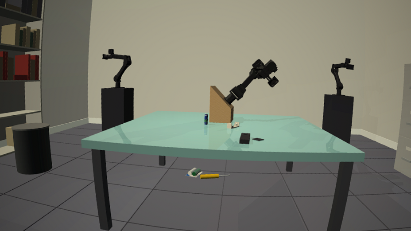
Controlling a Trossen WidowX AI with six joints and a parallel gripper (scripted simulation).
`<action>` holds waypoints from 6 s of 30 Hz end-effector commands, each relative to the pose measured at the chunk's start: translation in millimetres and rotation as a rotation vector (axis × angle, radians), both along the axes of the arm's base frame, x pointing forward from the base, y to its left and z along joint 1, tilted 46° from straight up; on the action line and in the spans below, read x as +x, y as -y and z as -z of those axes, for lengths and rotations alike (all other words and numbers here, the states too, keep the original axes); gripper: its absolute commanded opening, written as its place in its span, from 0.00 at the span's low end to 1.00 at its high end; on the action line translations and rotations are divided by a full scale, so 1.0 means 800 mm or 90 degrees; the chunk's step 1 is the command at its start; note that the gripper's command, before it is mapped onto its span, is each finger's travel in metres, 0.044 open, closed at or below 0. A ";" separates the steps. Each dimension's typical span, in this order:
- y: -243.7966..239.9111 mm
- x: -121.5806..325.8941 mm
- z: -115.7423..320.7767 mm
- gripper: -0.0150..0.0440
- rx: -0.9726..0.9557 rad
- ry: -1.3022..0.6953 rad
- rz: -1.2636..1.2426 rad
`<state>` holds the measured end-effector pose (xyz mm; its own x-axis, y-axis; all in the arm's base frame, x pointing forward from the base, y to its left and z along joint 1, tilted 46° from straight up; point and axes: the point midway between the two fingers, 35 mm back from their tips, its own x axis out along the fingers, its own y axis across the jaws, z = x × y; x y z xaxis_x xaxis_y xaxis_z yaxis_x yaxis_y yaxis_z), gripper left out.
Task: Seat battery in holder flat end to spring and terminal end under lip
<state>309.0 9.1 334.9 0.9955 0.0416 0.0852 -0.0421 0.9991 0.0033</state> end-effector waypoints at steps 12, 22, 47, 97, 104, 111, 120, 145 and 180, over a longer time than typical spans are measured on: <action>0.103 0.058 0.179 0.40 -0.026 -0.384 0.085; 0.177 0.022 0.342 0.25 0.051 -0.720 0.027; 0.177 -0.132 0.547 0.25 0.564 -1.028 -0.205; 0.068 -0.097 0.547 0.25 0.568 -1.027 -0.210; 0.073 -0.097 0.543 0.25 0.567 -1.031 -0.212; 0.132 -0.103 0.481 0.25 0.567 -1.028 -0.208; 0.138 -0.105 0.475 0.25 0.567 -1.028 -0.208; 0.058 -0.087 0.517 0.63 -0.258 -0.557 -0.764; 0.024 -0.082 0.551 0.63 -0.257 -0.557 -0.764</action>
<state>246.7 -16.2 -100.5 0.0993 0.6983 -0.7089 -0.9295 0.3193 0.1844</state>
